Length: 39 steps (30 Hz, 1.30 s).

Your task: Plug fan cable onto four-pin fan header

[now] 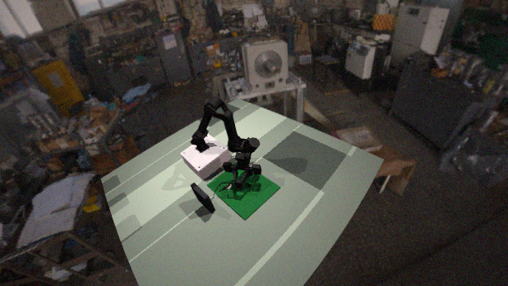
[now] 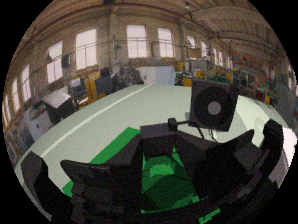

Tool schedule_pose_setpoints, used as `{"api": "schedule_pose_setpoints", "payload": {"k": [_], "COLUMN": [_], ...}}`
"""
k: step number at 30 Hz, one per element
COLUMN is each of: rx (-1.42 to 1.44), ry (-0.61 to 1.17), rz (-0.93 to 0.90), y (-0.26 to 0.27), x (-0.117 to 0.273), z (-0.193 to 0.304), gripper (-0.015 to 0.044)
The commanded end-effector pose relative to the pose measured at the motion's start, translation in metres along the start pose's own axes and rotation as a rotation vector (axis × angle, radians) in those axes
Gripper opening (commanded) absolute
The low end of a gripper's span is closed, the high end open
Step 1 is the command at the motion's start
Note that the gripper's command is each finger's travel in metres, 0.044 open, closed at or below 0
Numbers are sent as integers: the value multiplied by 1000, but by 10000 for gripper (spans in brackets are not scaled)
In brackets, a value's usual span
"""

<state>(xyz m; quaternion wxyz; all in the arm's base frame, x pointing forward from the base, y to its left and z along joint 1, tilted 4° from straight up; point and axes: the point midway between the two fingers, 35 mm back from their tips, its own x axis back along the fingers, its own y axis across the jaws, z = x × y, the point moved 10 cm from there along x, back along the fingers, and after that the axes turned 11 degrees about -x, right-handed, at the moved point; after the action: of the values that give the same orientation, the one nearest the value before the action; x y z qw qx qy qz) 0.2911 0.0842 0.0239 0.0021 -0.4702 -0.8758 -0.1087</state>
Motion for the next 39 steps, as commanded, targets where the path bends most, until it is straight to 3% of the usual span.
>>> {"api": "schedule_pose_setpoints", "payload": {"k": [1,39], "rx": [11,11], "ry": [5,5], "rz": [-3,-3], "y": [-1,-4], "x": [-1,-3], "z": [4,18], "gripper": [0,0]}}
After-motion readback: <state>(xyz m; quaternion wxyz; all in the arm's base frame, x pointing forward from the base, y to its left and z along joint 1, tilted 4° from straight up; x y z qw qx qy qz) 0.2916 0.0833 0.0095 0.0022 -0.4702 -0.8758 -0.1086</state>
